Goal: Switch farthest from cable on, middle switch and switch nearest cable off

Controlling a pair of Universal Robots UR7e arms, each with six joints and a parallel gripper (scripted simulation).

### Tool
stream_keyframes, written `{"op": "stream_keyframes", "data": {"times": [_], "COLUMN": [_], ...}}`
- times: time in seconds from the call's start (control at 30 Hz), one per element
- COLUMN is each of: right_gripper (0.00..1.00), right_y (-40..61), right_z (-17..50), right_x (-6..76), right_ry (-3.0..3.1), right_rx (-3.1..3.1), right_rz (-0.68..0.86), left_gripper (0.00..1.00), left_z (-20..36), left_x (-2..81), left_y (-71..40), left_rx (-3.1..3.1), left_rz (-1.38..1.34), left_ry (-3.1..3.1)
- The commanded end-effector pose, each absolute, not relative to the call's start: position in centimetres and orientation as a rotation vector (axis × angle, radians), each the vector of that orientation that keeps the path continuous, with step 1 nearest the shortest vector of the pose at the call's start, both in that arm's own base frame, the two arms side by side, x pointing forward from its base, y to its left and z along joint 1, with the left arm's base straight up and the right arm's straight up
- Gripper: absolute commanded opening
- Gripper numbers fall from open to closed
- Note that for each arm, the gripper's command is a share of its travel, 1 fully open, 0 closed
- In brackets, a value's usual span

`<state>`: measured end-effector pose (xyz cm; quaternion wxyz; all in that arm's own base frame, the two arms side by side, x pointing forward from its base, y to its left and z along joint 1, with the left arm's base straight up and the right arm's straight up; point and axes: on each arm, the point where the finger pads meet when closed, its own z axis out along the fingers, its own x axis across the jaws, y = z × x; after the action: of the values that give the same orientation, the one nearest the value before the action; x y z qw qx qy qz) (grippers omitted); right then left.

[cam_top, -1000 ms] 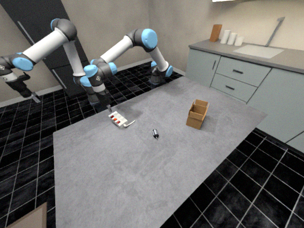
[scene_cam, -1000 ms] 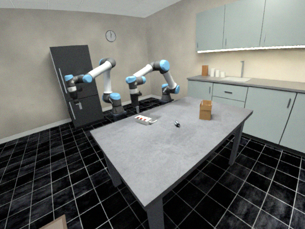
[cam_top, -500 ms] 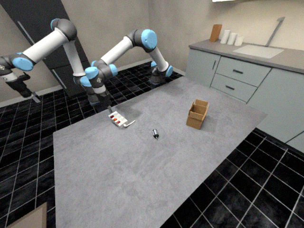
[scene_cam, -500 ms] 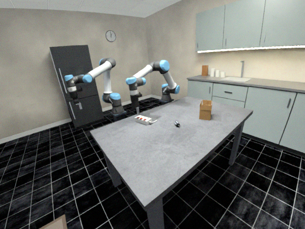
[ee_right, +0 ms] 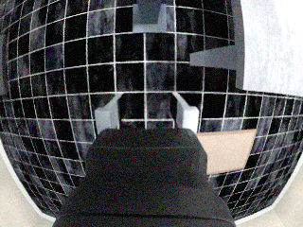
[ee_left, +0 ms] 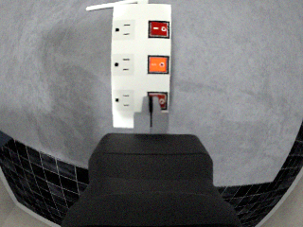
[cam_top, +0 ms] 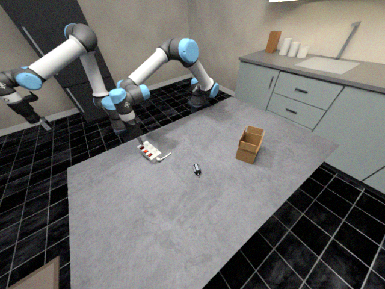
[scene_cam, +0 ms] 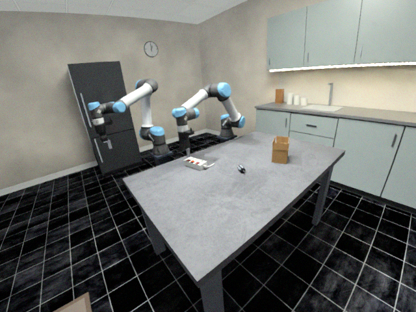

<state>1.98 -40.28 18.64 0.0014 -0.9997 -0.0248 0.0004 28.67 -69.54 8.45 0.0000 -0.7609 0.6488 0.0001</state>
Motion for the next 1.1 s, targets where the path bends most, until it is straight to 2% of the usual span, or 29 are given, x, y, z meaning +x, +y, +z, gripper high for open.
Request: {"op": "stream_keyframes", "data": {"times": [0.0,1.07], "right_gripper": [1.0,1.0], "right_y": [-40.35,-40.35], "right_z": [18.7,18.7], "right_x": [2.01,2.01], "right_ry": [-0.078,-0.078], "right_rx": [-3.141,-3.141], "right_rz": [0.0,0.0], "left_gripper": [0.0,0.0], "left_z": [8.06,7.23], "left_x": [28.69,28.69], "left_y": [-69.62,-69.62], "left_rx": [-2.392,-2.392], "left_rz": [-0.004,-0.004], "left_ry": [2.04,2.04]}}
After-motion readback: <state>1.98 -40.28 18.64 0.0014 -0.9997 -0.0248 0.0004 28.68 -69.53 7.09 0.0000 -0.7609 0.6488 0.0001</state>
